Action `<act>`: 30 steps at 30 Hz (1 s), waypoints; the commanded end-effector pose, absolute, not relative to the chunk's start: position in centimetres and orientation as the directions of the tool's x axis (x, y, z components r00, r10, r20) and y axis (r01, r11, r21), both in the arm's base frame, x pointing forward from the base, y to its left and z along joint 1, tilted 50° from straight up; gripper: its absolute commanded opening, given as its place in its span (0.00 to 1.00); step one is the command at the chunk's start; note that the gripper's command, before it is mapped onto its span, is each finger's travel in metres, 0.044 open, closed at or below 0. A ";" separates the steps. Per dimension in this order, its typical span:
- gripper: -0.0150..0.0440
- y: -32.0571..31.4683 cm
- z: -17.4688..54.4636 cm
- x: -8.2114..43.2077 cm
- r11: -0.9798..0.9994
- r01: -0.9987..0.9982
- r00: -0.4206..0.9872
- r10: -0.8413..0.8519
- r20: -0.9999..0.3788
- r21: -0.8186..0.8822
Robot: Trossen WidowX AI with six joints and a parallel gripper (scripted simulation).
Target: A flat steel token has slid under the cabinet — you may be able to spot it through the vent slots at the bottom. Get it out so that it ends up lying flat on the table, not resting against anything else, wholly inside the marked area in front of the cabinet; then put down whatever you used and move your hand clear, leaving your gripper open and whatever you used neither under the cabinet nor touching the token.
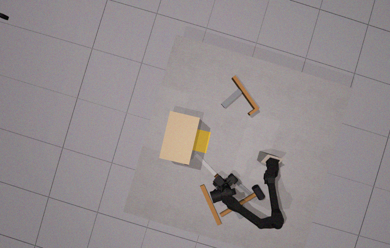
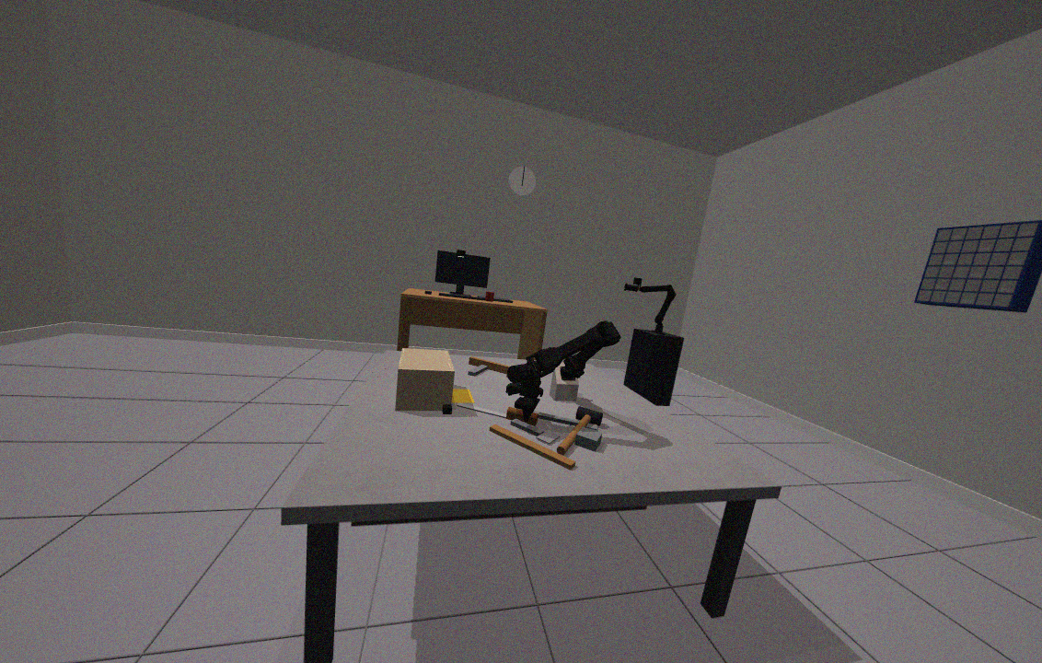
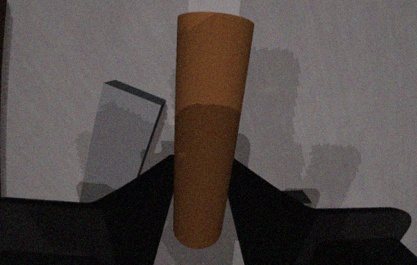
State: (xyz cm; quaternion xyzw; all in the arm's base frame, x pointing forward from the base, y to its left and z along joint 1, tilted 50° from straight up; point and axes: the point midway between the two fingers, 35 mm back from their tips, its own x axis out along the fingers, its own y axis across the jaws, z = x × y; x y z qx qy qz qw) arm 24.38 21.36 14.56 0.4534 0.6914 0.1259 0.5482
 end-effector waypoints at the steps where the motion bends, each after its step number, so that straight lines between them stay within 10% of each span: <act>1: 0.25 21.2 14.4 25.0 0.562 0.473 0.015 0.765 -0.644 0.678; 30: 0.25 20.0 13.1 28.5 0.573 0.440 0.018 0.764 -0.645 0.691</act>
